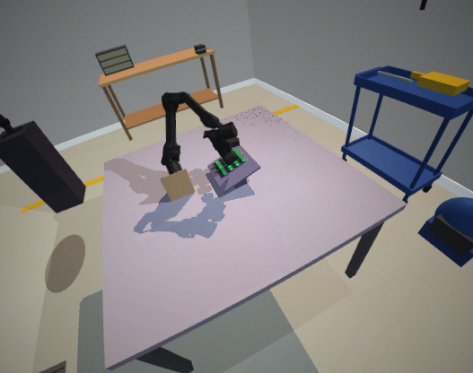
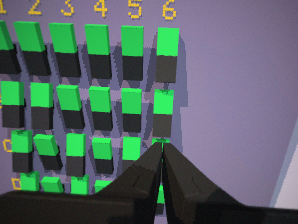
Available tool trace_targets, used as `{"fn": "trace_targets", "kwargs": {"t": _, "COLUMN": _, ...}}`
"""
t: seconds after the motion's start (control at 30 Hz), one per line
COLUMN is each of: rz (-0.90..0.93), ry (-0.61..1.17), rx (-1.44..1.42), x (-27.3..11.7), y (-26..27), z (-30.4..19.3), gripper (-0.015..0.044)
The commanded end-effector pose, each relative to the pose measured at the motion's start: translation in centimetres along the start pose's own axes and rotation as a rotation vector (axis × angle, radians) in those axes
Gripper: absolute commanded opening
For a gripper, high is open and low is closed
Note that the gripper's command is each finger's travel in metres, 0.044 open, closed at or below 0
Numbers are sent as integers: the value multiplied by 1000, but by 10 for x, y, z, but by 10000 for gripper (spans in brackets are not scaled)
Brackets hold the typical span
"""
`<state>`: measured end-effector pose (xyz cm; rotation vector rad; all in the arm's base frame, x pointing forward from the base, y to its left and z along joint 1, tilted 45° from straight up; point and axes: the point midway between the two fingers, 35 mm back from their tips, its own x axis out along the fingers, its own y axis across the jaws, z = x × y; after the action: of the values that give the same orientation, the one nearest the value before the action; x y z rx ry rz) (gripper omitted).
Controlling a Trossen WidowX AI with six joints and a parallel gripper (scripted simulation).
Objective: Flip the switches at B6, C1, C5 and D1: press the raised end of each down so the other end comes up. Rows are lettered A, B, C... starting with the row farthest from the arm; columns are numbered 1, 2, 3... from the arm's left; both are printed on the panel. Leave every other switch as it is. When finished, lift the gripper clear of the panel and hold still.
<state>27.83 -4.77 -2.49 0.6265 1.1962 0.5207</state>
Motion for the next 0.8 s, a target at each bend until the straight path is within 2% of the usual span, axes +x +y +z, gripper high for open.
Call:
{"fn": "trace_targets", "kwargs": {"t": 0.0, "rz": 3, "ry": -9, "rx": 5, "x": 5, "y": 0, "z": 0, "gripper": 0}}
{"fn": "trace_targets", "kwargs": {"t": 0.77, "rz": 4, "ry": -10, "rx": 5, "x": 27, "y": 0, "z": 0, "gripper": 0}}
